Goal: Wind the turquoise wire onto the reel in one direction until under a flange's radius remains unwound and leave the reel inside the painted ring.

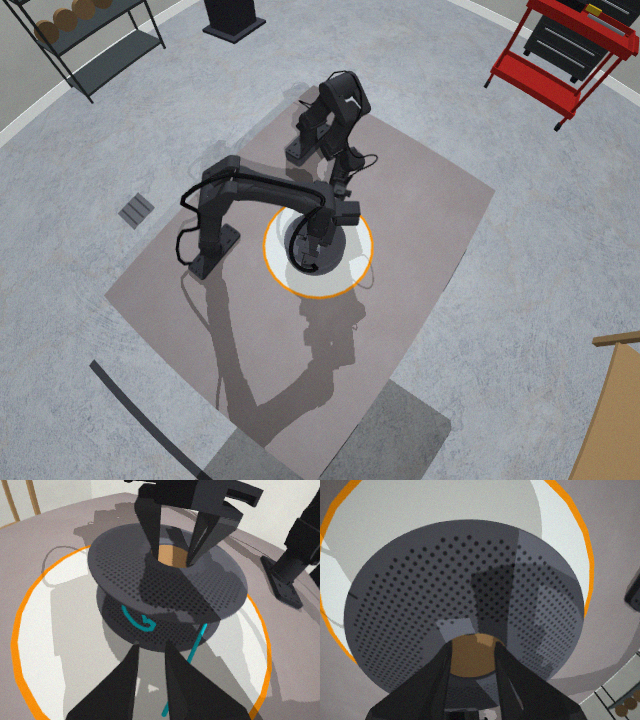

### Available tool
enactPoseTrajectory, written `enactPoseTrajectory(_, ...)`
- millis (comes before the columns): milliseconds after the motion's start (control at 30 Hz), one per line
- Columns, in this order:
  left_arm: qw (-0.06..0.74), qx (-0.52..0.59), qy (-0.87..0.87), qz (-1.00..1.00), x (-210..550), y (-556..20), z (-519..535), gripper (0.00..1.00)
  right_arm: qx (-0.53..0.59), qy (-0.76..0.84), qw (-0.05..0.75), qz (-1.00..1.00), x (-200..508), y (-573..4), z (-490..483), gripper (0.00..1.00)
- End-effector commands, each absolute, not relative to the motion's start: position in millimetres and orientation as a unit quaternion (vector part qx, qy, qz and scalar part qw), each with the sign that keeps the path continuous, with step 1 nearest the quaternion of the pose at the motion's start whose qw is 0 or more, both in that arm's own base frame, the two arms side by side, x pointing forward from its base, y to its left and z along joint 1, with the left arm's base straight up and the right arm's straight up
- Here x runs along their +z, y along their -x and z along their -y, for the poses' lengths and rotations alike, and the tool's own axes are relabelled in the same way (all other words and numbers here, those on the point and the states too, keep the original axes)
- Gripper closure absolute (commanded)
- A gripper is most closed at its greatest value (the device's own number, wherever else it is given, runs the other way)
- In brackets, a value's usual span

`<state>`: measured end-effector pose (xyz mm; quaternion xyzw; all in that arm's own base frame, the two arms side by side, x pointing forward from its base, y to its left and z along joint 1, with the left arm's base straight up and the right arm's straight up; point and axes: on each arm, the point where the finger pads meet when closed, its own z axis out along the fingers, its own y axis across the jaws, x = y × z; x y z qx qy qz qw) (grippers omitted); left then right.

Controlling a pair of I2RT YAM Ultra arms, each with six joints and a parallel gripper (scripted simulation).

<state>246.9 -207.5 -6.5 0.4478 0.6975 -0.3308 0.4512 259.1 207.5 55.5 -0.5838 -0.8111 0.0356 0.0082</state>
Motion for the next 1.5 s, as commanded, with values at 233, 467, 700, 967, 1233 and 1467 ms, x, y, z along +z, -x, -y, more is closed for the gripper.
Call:
enactPoseTrajectory(233,0.46,-0.342,-0.464,-0.675,-12.1,-227.9,183.2,0.75,0.0,0.59,0.0,0.807,67.0,-270.2,-219.1,0.48)
enactPoseTrajectory(467,0.46,-0.342,-0.464,-0.675,-12.7,-225.8,178.8,0.75,0.0,0.59,0.0,0.807,67.0,-270.2,-219.1,0.48)
enactPoseTrajectory(700,0.46,-0.342,-0.464,-0.675,-16.1,-226.0,178.8,0.75,0.0,0.59,0.0,0.807,67.0,-270.2,-219.1,0.48)
enactPoseTrajectory(967,0.46,-0.342,-0.464,-0.675,-15.2,-230.7,180.7,0.75,0.0,0.59,0.0,0.807,67.0,-270.2,-219.1,0.48)
enactPoseTrajectory(1233,0.46,-0.342,-0.464,-0.675,-14.0,-234.6,182.1,0.75,0.0,0.59,0.0,0.807,67.0,-270.2,-219.1,0.48)
enactPoseTrajectory(1467,0.46,-0.342,-0.464,-0.675,-6.7,-240.5,183.9,0.75,0.0,0.59,0.0,0.807,67.0,-270.2,-219.1,0.48)
